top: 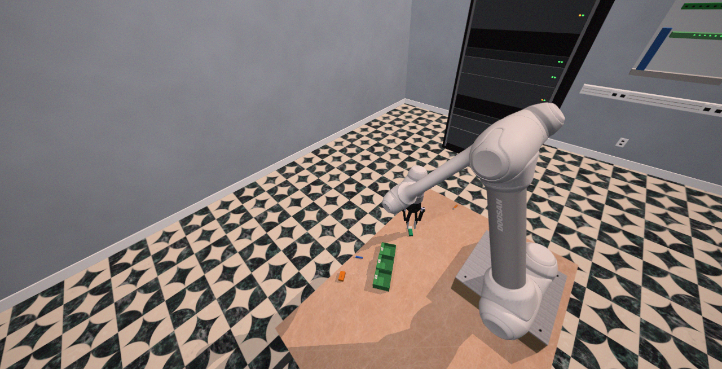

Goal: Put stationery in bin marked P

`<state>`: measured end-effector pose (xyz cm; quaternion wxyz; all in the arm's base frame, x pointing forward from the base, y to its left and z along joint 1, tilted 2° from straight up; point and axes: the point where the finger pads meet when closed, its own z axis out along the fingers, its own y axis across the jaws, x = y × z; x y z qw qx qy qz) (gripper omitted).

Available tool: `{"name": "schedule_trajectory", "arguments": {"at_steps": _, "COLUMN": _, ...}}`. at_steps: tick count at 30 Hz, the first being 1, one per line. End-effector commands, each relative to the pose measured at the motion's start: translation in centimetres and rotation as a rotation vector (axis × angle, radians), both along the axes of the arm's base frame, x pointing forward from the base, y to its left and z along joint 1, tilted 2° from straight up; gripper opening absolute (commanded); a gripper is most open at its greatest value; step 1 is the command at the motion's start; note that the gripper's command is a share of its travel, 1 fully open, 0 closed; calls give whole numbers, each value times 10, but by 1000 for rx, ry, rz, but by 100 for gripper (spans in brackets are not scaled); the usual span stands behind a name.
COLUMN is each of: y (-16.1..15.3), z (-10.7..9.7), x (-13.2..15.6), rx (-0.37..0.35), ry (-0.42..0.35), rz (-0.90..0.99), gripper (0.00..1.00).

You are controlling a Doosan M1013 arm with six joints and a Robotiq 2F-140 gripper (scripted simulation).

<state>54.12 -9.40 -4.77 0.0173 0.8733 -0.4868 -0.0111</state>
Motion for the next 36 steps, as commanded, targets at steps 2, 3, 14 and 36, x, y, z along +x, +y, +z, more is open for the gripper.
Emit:
{"name": "schedule_trajectory", "arguments": {"at_steps": 2, "y": 0, "z": -10, "x": 0, "rx": 0, "ry": -1, "rz": 0, "gripper": 31}}
{"name": "schedule_trajectory", "arguments": {"at_steps": 3, "y": 0, "z": -14, "x": 0, "rx": 0, "ry": -1, "rz": 0, "gripper": 31}}
{"name": "schedule_trajectory", "arguments": {"at_steps": 14, "y": -1, "z": -34, "x": 0, "rx": 0, "ry": -1, "rz": 0, "gripper": 31}}
{"name": "schedule_trajectory", "arguments": {"at_steps": 36, "y": -1, "z": -39, "x": -1, "rx": 0, "ry": -1, "rz": 0, "gripper": 20}}
